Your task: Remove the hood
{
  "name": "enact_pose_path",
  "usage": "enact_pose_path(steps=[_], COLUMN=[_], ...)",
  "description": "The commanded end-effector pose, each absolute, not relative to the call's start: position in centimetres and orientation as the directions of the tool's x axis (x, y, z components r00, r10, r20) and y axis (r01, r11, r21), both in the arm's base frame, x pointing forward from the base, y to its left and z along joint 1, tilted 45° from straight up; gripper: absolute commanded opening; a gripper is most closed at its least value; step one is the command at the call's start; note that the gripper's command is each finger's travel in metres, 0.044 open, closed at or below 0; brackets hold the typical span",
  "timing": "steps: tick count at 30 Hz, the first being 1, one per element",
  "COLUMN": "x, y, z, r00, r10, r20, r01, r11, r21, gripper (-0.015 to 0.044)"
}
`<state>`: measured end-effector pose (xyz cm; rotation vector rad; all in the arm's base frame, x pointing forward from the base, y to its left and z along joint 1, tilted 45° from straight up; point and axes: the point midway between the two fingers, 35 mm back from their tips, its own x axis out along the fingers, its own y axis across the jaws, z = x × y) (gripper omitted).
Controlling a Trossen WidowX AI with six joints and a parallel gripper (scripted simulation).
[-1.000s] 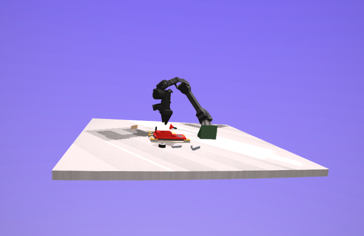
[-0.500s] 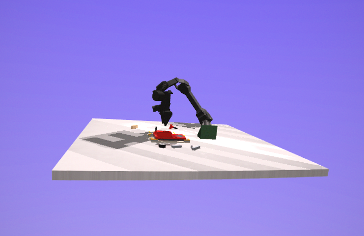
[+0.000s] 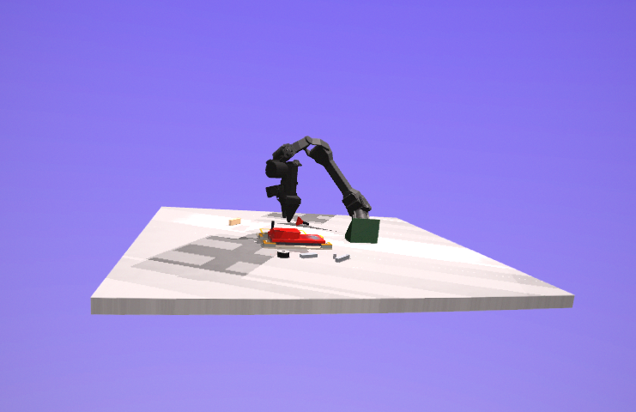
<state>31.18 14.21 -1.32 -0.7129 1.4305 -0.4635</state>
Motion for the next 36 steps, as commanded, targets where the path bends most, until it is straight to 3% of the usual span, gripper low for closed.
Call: enact_pose_path(steps=[1, 36], x=[31.1, 31.2], y=[13.9, 12.6], z=[-1.6, -3.0], r00=[0.108, 0.108], r10=[-0.685, -0.686], r20=[-0.72, -0.72], r01=[-0.132, -0.131], r11=[0.708, 0.708], r21=[-0.694, -0.694], gripper=[0.044, 0.044])
